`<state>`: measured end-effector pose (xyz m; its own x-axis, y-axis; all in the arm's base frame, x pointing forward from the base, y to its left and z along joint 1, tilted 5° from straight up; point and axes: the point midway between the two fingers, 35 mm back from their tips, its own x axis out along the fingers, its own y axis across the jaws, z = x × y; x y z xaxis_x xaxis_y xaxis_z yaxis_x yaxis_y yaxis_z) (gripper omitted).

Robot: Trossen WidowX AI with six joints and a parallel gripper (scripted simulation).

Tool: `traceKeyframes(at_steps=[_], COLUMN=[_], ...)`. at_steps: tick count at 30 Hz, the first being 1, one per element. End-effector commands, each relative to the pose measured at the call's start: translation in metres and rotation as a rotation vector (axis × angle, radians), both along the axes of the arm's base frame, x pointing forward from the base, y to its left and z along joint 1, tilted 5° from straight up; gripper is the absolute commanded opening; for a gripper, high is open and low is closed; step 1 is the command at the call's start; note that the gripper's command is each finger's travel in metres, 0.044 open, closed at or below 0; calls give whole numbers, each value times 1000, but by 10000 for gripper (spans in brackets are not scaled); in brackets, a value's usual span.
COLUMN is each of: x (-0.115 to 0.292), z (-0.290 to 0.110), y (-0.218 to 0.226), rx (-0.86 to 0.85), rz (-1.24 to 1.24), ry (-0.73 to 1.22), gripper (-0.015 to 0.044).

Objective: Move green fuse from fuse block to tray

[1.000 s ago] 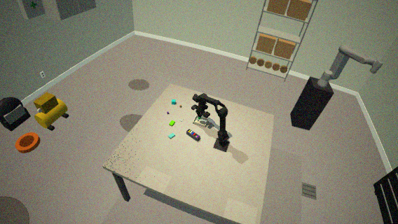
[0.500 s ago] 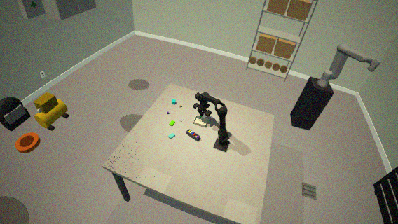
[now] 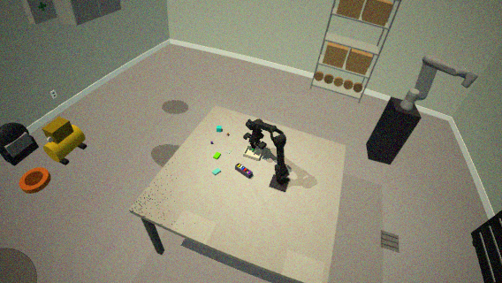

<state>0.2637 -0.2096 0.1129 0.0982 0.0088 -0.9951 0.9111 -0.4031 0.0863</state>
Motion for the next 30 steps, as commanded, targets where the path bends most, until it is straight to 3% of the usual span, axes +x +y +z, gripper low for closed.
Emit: traceKeyframes(at_steps=[1,5,18,22,30], x=[1,1,0,-3,-3], z=[-8,-11,-5,27,29], y=[1,1,0,1,1], rx=[6,6,2,6,6], rz=[0,0,1,1,0], ry=[-1,-1,1,-1,-1], gripper=[0,0,330,330,330])
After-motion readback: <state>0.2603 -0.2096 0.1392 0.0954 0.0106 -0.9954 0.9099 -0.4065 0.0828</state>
